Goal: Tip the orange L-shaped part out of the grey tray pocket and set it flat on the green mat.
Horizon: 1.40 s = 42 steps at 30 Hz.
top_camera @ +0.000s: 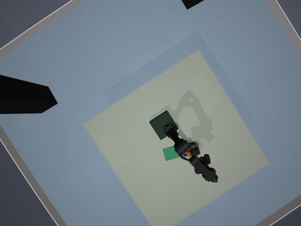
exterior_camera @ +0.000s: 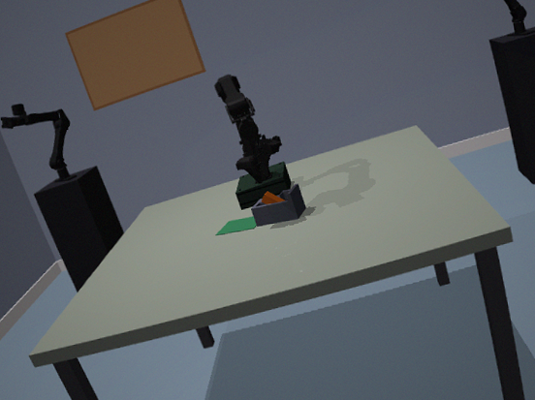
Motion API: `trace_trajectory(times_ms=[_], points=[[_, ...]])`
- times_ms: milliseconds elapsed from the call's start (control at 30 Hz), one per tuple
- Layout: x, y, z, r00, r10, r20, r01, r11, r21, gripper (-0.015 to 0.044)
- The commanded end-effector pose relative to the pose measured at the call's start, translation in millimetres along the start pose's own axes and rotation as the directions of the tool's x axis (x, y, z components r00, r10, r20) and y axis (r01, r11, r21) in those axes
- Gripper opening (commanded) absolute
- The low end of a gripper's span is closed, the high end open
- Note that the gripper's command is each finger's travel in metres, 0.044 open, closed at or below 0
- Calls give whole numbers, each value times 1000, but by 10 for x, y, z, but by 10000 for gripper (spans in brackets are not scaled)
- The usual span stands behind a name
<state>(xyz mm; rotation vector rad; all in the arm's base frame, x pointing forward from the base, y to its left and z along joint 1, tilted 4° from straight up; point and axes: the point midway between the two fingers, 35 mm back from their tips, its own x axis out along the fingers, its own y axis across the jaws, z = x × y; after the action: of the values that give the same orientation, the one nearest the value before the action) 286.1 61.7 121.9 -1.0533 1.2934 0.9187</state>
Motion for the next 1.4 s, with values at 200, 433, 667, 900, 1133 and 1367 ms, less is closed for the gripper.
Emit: trace_trajectory(times_ms=[200, 433, 667, 900, 1133, 1367], points=[[274, 10, -14, 1000, -5, 7, 5, 999, -44, 280], [326, 7, -12, 1000, -5, 7, 5, 999, -44, 280], [440, 2, -8, 1000, -5, 7, 5, 999, -44, 280], [554, 0, -7, 1000, -5, 7, 5, 999, -44, 280], [667, 3, -9, 1000, -5, 7, 5, 999, -44, 280], [767, 10, -12, 1000, -4, 7, 5, 999, -44, 280]])
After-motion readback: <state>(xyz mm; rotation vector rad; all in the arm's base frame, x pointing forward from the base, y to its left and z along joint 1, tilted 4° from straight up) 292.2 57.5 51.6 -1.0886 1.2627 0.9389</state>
